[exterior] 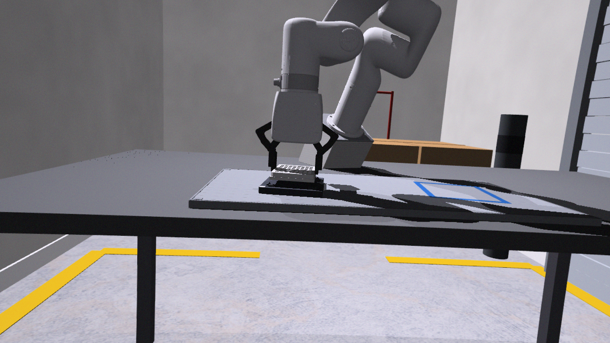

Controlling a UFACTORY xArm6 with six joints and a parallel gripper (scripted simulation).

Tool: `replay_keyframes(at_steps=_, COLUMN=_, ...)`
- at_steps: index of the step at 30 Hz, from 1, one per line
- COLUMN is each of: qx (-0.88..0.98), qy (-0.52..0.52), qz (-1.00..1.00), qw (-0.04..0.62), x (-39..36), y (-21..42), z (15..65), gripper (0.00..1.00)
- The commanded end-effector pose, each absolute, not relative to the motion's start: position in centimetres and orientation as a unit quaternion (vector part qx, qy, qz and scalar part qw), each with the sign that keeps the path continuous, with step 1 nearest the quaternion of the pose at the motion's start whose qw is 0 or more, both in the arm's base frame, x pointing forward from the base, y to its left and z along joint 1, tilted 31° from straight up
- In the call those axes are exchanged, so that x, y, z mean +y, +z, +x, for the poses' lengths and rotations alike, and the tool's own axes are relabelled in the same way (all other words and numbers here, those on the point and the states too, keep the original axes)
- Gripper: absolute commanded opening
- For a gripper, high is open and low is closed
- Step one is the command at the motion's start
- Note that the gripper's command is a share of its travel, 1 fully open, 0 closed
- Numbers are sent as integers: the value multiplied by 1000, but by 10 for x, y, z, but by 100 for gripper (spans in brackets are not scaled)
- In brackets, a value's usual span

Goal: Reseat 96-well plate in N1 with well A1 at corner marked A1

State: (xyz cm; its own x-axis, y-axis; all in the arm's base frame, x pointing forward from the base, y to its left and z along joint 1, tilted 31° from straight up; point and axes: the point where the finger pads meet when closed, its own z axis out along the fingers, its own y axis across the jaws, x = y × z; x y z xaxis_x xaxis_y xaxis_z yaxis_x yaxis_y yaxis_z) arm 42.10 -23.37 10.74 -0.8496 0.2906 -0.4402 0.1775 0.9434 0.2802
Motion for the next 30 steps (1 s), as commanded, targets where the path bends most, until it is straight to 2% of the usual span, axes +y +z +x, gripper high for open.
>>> replay_keyframes(at_steps=1, qx=955, qy=114, qz=123, qw=247, x=-234, y=108, z=422, gripper=0)
replay_keyframes(at_steps=30, qx=955, qy=114, qz=123, qw=247, x=-234, y=104, z=424, gripper=0)
